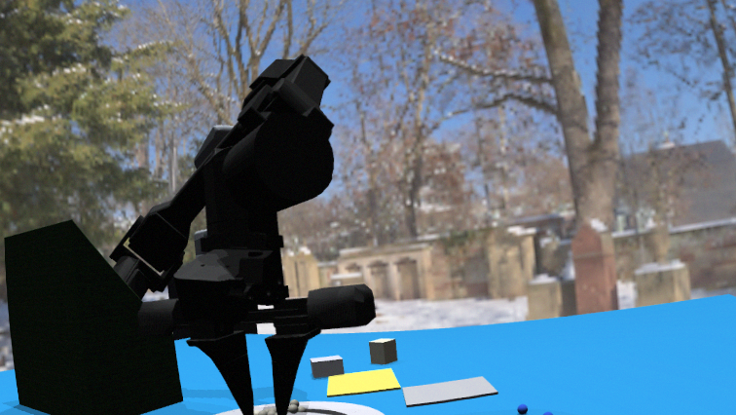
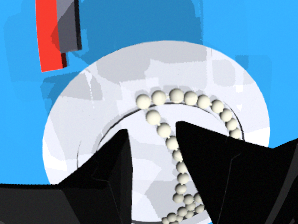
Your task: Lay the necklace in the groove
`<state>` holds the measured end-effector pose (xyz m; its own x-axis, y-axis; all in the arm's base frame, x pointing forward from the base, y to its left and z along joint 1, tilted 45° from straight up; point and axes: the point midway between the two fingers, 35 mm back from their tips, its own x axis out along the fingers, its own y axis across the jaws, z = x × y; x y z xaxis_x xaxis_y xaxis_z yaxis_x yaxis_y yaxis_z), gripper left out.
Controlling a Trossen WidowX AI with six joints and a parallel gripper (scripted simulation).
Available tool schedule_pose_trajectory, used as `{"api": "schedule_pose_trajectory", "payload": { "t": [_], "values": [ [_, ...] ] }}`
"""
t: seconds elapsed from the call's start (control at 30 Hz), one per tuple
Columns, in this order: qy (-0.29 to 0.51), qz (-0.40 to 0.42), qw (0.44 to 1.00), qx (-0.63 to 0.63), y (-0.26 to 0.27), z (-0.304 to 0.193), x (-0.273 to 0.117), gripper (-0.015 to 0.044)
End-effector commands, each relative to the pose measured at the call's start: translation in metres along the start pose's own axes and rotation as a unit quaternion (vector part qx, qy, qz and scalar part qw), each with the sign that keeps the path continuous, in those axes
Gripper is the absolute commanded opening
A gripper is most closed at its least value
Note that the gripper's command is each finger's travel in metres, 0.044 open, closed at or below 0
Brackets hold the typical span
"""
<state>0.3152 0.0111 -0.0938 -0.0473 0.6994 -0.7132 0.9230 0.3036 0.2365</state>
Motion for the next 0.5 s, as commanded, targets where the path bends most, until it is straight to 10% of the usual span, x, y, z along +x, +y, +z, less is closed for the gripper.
{"api": "schedule_pose_trajectory", "payload": {
  "t": [0.0, 0.47],
  "values": [
    [0.002, 0.0, 1.0, 0.003, -0.001, -0.001, 0.007, 0.012],
    [0.004, -0.003, 1.0, 0.004, -0.003, -0.002, 0.028, 0.012]
  ]
}}
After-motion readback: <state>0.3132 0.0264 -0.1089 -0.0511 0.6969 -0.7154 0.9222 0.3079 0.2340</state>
